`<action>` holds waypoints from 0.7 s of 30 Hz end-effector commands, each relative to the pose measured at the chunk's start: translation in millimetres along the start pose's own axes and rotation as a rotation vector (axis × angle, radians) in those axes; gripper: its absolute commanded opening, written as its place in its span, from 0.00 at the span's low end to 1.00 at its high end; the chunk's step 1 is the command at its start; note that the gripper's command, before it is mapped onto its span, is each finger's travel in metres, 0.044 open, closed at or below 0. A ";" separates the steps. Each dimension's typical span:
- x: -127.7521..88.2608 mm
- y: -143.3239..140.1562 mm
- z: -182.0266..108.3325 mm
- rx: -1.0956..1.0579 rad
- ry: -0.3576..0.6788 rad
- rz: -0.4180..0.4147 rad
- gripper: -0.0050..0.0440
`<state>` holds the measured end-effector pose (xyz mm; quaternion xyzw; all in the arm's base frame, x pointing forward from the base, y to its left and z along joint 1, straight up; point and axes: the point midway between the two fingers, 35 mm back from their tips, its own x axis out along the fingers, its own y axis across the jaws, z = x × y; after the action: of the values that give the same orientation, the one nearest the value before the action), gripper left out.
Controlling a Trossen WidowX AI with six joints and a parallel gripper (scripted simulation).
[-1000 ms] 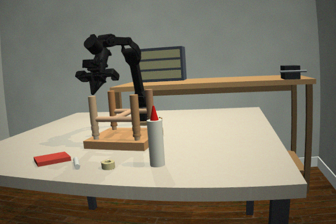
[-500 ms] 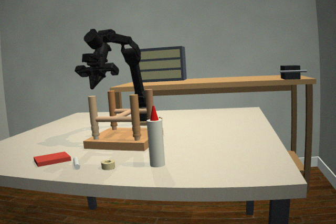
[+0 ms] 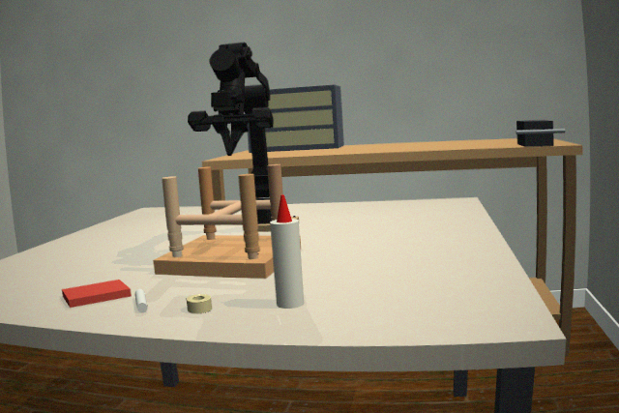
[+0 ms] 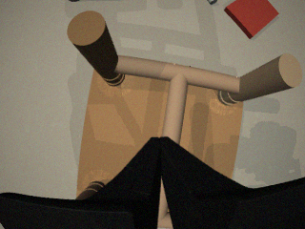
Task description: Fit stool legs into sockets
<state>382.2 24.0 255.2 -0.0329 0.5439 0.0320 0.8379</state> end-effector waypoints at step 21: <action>-41.2 82.8 -74.4 -0.218 0.152 0.097 0.10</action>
<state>293.2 98.4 262.5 -0.1023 0.5994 0.1285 0.7834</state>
